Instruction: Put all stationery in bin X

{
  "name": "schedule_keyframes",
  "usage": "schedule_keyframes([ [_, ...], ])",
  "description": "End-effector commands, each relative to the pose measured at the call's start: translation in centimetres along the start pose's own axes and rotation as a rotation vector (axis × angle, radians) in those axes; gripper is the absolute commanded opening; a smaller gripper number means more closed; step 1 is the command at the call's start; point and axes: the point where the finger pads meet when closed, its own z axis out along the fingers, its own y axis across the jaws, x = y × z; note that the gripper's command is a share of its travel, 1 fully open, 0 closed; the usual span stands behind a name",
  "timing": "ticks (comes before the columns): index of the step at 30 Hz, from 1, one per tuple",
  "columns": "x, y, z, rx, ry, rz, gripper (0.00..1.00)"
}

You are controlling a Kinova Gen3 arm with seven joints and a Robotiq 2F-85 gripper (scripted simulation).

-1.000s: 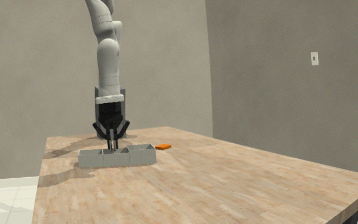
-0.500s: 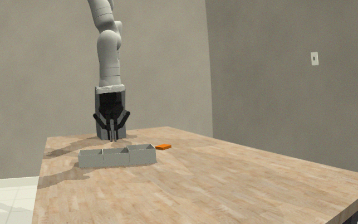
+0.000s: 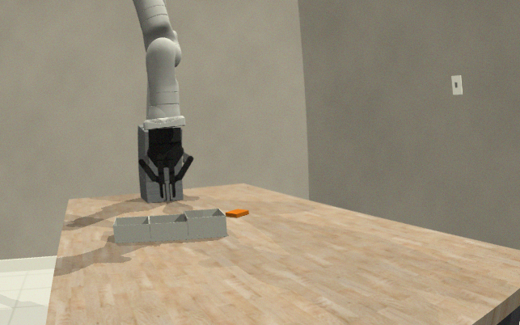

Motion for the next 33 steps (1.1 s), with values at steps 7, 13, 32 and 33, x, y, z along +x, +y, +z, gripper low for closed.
schedule_keyframes([
  [7,-0.3,-5.1,-0.1,0.004,0.003,-0.021,0.09],
  [13,-0.4,-7.0,-0.1,0.004,0.003,-0.021,0.09],
  [32,-0.4,-7.0,3.1,0.004,0.003,-0.021,0.09],
  [33,-0.4,-7.0,3.4,0.004,0.003,-0.021,0.09],
])
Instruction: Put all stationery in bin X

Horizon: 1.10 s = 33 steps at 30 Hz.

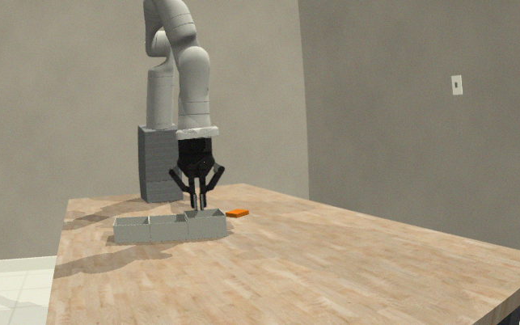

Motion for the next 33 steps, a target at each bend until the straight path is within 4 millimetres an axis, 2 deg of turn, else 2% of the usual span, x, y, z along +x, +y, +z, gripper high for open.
schedule_keyframes([
  [1,-0.4,-0.2,1.0,0.001,-0.008,-0.002,0.09],
  [10,-0.4,-0.2,3.2,0.001,-0.008,-0.002,0.09],
  [33,-0.4,-0.2,3.2,0.001,-0.008,-0.002,0.09],
])
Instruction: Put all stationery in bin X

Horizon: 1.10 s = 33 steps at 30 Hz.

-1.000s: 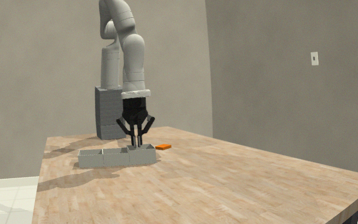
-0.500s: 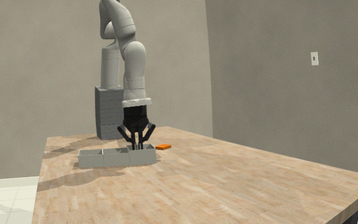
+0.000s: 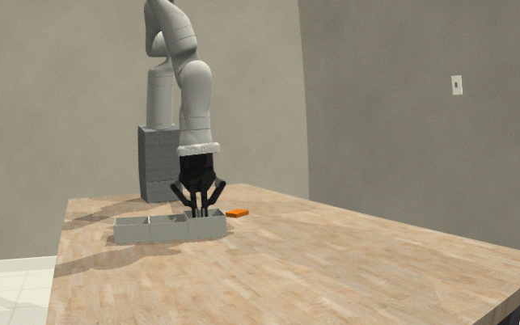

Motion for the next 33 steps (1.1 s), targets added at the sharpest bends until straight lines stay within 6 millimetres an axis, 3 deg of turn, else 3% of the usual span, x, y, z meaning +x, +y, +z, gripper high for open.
schedule_keyframes([
  [1,0.07,-0.01,-0.06,0.000,0.002,0.000,0.09],
  [33,0.06,-0.01,-0.72,0.000,0.001,0.000,0.09],
])
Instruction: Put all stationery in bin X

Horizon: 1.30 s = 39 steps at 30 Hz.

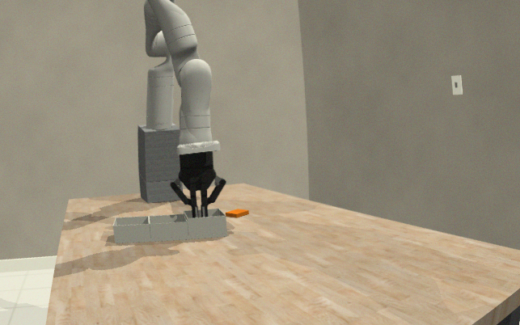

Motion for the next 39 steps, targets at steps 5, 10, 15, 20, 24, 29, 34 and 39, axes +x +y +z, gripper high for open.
schedule_keyframes([
  [5,0.2,0.0,-1.0,0.000,0.005,0.000,0.09],
  [10,0.2,0.0,-1.7,0.000,0.005,0.000,0.09],
  [15,0.2,0.0,-2.1,0.000,0.005,0.000,0.09],
  [20,0.2,0.0,-3.0,0.000,0.005,0.000,0.09],
  [24,0.2,0.0,-4.6,0.000,0.005,0.000,0.09],
  [29,0.2,0.0,-5.7,0.000,0.005,0.000,0.09],
  [34,0.2,0.0,-5.7,0.000,0.005,0.000,0.09],
  [39,0.2,0.0,-9.0,0.000,0.005,0.000,0.09],
])
